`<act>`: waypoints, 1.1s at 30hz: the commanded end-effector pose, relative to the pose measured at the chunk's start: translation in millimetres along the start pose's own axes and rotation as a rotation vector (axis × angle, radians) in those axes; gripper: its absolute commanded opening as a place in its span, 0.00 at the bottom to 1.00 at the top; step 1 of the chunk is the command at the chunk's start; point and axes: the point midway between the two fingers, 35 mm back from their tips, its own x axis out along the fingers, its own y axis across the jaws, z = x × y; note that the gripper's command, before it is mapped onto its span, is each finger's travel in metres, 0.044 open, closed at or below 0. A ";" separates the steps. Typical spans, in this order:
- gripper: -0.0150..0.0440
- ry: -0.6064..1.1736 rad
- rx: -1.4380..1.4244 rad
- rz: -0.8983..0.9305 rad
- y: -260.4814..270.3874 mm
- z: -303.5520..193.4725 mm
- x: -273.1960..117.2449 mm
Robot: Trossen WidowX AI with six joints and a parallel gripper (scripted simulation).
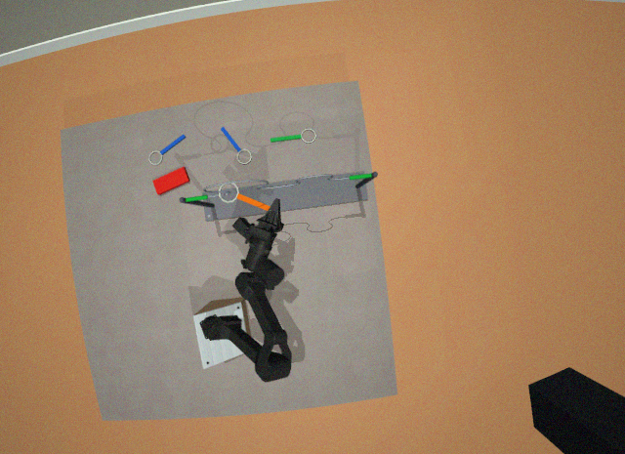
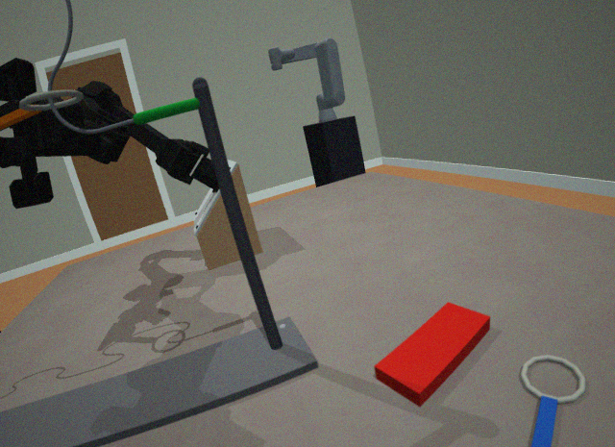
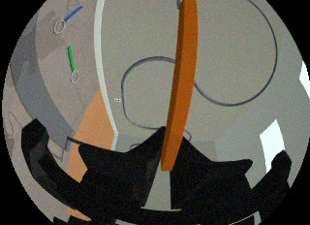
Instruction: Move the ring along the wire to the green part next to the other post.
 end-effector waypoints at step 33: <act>0.00 0.030 0.818 0.399 124.8 55.6 -35.2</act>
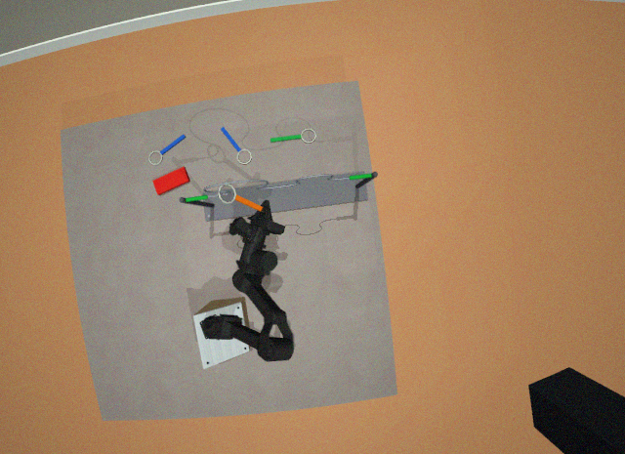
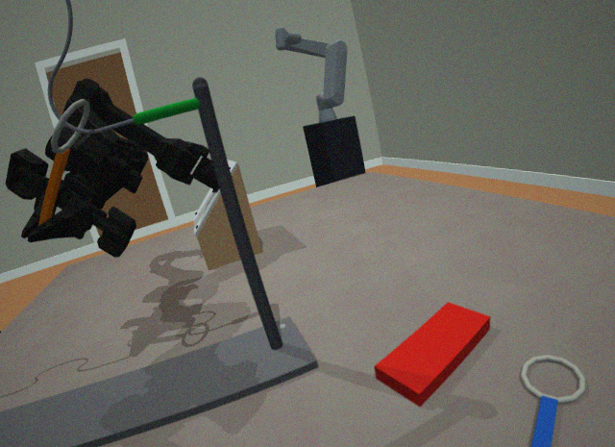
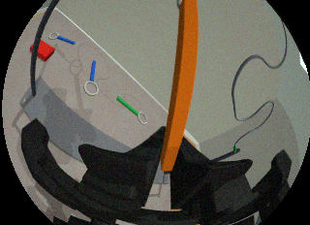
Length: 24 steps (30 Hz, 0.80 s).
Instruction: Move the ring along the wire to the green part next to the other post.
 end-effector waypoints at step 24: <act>0.00 0.071 0.555 0.246 93.5 28.7 -25.3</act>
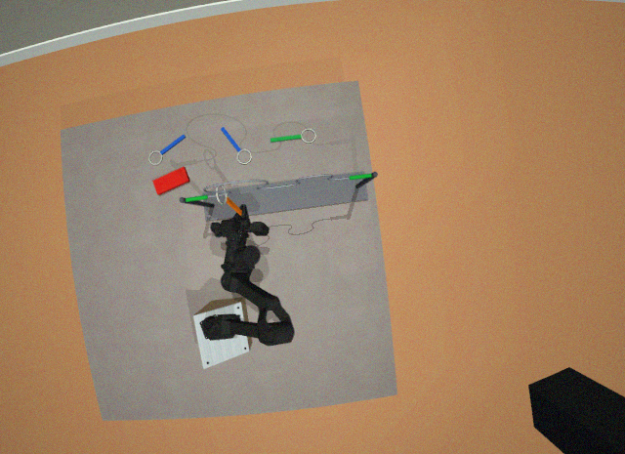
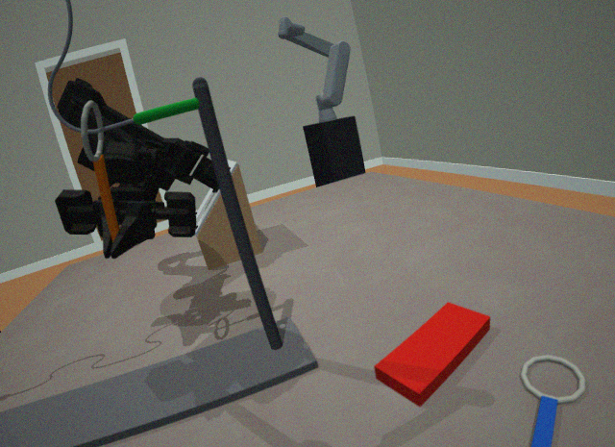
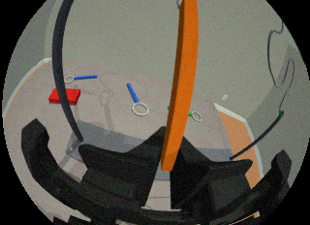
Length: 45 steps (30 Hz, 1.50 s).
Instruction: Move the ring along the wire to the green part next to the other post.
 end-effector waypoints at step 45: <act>0.00 0.026 0.233 0.102 77.7 13.9 -16.8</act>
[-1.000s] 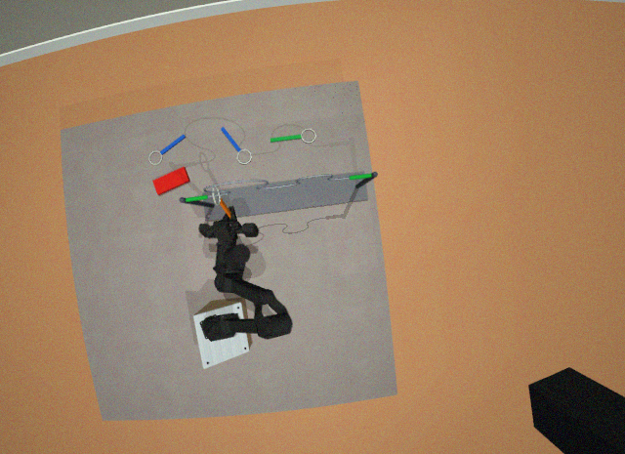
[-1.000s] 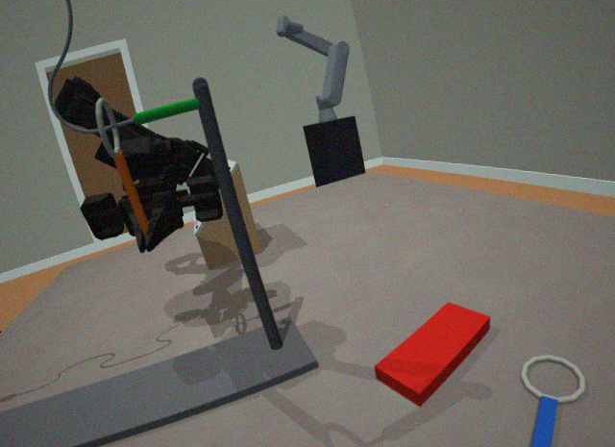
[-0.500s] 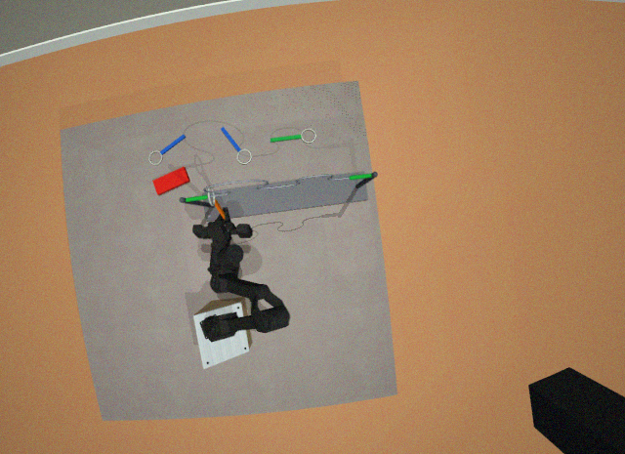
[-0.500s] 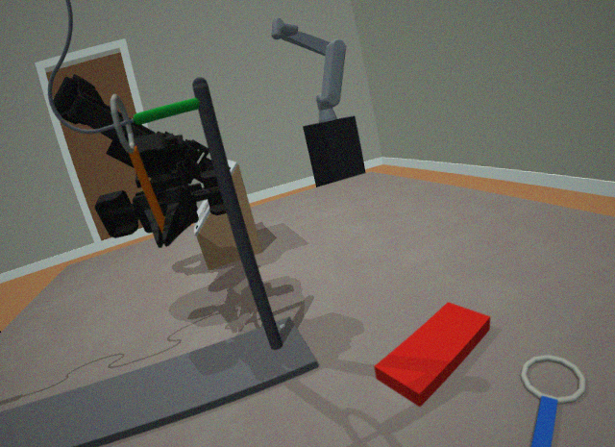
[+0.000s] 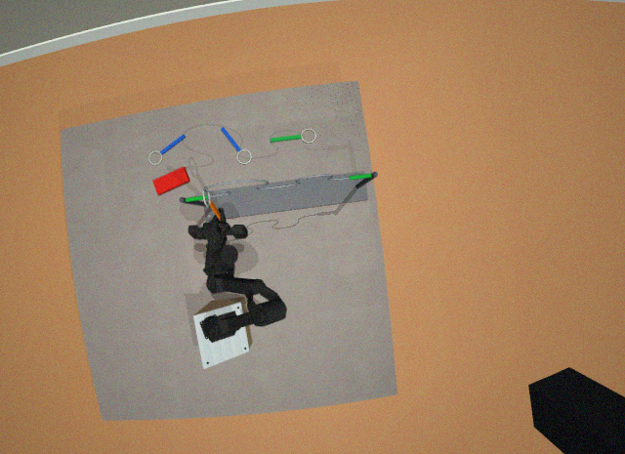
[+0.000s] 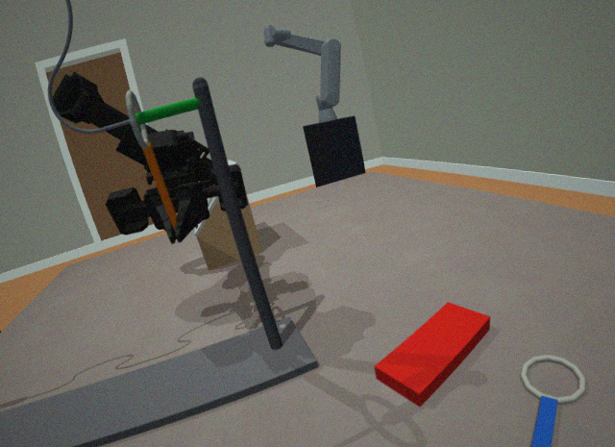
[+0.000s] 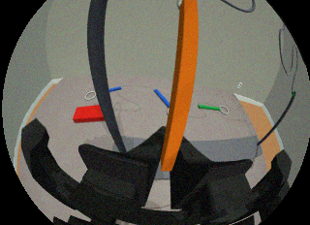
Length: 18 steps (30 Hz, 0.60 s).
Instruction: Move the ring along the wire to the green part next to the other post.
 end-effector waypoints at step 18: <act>0.00 -0.003 0.007 -0.001 15.7 -4.0 -0.2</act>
